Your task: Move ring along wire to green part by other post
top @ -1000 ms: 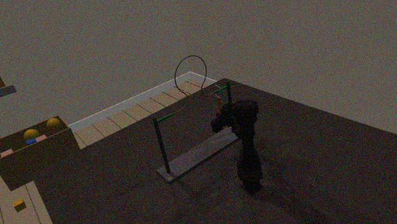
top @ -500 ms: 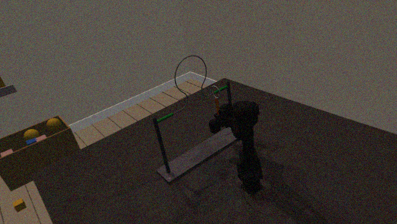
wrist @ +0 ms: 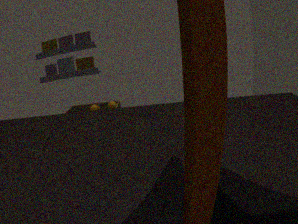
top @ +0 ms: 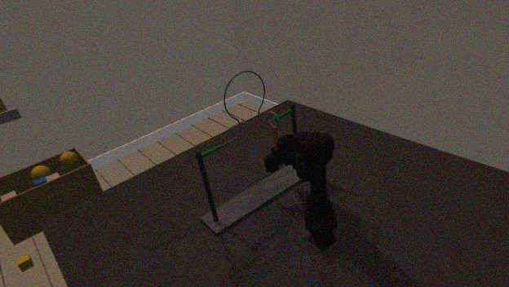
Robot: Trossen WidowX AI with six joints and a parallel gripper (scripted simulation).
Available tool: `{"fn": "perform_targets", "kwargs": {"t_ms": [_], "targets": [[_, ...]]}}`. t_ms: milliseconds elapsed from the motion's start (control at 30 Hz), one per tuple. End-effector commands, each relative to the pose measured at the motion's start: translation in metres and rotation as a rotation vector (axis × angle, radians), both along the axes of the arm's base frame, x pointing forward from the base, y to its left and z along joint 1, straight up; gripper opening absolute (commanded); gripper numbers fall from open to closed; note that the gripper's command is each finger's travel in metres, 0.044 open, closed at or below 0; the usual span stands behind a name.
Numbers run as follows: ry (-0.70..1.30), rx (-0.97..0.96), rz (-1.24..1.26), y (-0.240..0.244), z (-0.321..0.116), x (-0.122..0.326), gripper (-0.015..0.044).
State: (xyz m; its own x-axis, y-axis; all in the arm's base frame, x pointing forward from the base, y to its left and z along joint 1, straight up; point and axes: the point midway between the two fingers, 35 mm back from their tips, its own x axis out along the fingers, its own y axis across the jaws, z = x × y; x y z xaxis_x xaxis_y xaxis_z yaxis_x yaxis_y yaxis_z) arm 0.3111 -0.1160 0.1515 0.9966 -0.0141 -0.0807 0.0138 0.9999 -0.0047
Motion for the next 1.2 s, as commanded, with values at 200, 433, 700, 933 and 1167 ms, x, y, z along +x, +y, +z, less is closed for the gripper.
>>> {"fn": "perform_targets", "kwargs": {"t_ms": [200,433,700,933,1167], "targets": [[0.0,0.04,-0.001,0.015,0.0,-0.001,-0.015],[0.0,0.092,0.001,0.028,0.001,0.0,-0.015],[-0.002,0.208,0.003,0.051,0.004,0.0,-0.015],[-0.004,0.329,0.006,0.072,0.009,0.001,-0.015],[0.003,0.472,0.011,0.095,0.019,0.0,-0.015]]}}
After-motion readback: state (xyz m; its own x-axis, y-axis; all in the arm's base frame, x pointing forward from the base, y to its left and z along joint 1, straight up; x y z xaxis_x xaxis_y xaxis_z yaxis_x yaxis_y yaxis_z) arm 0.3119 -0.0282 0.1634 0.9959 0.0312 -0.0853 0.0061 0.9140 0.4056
